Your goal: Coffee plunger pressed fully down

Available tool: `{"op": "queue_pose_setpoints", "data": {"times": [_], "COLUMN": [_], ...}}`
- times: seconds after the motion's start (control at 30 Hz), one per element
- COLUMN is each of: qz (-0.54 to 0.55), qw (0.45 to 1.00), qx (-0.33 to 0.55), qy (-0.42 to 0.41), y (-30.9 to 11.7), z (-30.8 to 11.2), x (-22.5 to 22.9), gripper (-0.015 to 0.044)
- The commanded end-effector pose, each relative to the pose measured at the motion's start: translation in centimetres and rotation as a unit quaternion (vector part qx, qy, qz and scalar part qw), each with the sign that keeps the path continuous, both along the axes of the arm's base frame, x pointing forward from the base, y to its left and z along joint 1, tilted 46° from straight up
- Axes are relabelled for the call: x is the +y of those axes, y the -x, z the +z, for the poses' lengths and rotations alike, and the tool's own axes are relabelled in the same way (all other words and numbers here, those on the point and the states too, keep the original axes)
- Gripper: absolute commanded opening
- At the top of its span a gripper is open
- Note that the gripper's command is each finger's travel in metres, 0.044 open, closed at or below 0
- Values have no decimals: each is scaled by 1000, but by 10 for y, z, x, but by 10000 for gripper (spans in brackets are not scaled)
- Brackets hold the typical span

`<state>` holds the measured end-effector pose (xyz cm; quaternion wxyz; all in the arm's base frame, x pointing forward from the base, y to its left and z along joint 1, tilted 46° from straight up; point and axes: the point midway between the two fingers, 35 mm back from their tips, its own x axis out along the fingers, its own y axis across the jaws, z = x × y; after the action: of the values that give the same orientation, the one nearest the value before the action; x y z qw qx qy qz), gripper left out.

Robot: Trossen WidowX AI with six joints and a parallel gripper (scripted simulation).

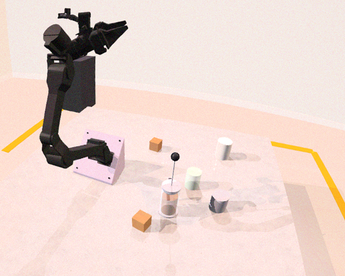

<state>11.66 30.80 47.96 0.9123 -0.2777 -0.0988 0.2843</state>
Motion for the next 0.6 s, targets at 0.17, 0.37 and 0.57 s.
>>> {"op": "queue_pose_setpoints", "data": {"times": [0.17, 0.37, 0.57], "qz": [-237, -396, -530], "qw": [965, 909, 840], "qx": [104, 120, 94], "qy": [51, 59, 65], "y": [-88, -129, -152], "z": [-115, -170, -205], "x": [-38, -95, -161], "gripper": [440, 440, 440]}}
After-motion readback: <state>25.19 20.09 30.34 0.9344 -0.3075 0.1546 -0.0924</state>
